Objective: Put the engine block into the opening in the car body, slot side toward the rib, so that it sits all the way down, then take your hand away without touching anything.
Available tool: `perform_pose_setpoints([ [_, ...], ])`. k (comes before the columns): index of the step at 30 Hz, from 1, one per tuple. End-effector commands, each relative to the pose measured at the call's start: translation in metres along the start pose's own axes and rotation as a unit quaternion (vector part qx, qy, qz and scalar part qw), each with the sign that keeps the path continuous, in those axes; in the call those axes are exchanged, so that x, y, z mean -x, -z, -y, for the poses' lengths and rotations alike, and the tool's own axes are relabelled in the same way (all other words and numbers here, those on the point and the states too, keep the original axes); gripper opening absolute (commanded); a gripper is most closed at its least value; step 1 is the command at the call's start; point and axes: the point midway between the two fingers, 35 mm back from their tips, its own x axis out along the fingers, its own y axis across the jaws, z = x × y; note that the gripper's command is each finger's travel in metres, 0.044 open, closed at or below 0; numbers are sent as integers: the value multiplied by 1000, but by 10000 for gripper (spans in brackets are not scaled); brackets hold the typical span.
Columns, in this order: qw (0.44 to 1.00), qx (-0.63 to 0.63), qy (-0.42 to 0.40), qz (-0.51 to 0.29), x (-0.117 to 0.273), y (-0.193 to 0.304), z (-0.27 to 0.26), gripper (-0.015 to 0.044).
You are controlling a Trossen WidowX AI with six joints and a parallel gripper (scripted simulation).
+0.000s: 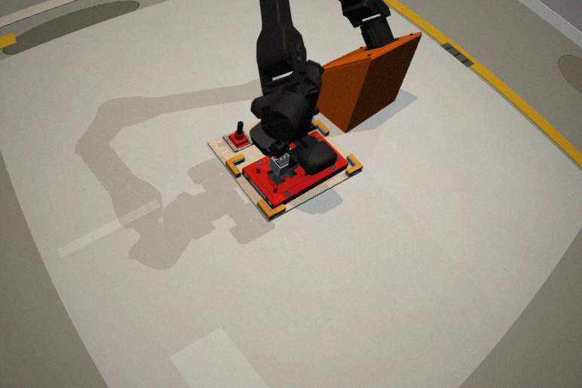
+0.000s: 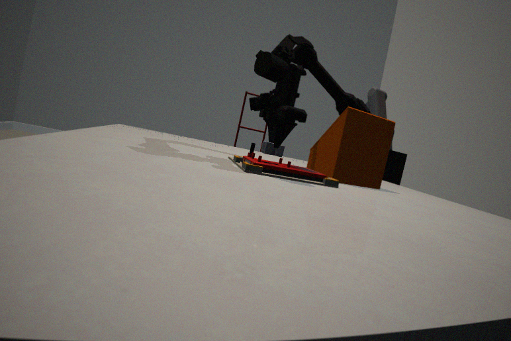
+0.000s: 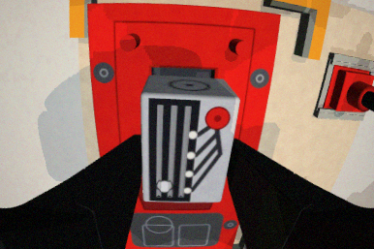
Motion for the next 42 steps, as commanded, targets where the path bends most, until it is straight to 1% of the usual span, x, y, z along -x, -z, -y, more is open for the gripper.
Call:
perform_pose_setpoints([
  [1, 1000, -1, -1, -3, -1, 3, -1, 159],
  [19, 1000, 21, -1, -3, -1, 2, 0, 159],
  [42, 1000, -11, -1, -3, -2, 3, 0, 159],
])
